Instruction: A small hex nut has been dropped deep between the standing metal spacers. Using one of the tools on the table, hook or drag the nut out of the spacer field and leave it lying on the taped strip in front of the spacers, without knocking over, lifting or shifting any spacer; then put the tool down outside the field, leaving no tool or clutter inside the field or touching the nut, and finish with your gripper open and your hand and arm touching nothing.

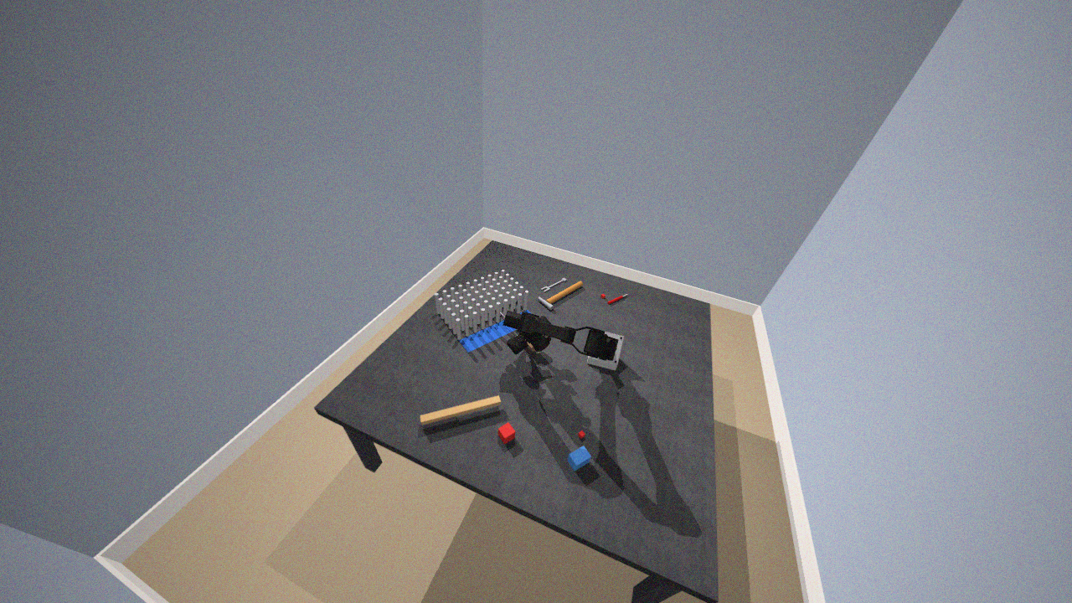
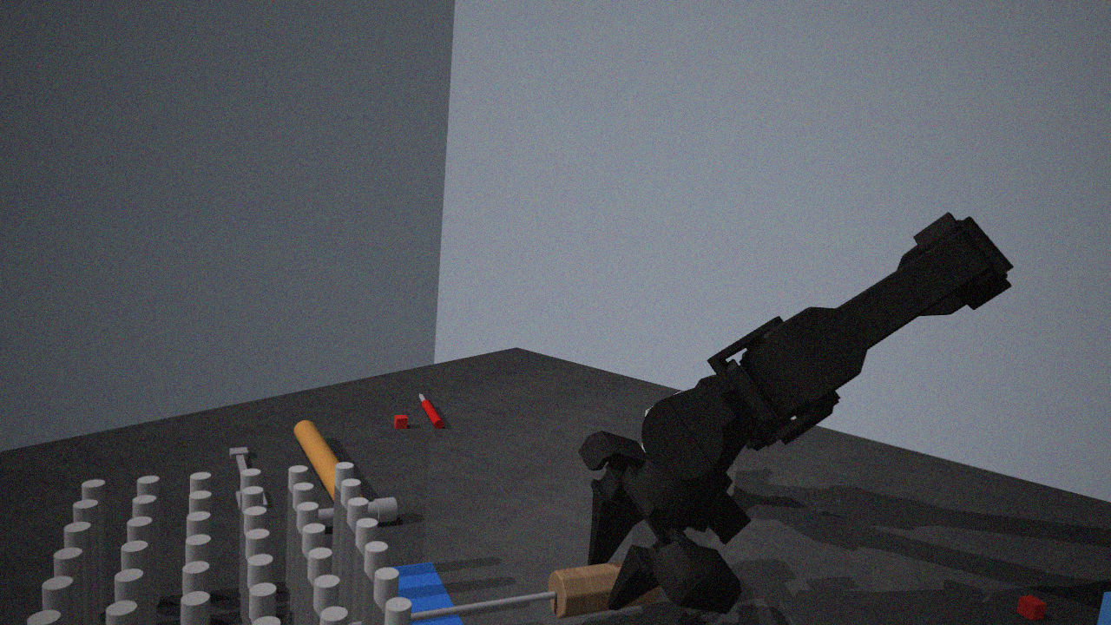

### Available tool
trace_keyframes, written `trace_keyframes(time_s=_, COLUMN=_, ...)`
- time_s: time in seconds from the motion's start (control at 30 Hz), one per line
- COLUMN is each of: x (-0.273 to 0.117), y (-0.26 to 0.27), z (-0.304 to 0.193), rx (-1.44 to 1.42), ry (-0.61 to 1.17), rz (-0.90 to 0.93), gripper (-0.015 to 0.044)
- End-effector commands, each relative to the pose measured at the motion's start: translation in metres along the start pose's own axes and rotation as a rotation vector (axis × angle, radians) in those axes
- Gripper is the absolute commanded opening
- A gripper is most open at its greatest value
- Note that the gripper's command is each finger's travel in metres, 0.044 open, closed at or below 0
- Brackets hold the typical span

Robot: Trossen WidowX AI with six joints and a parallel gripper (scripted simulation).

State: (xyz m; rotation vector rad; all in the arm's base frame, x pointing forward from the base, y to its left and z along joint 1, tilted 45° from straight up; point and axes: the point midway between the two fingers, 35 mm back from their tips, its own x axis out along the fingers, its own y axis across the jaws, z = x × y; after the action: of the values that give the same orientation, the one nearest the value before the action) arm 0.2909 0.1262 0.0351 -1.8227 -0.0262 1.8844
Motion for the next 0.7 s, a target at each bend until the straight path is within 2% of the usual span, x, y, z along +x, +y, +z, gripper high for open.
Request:
trace_keyframes(time_s=0.0, x=-0.001, y=-0.001, z=-0.005, rx=-0.004, ry=0.01, rz=-0.003, gripper=0.0)
trace_keyframes(time_s=0.67, x=0.004, y=-0.001, z=-0.018, rx=-0.004, ry=0.011, rz=-0.004, gripper=0.0)
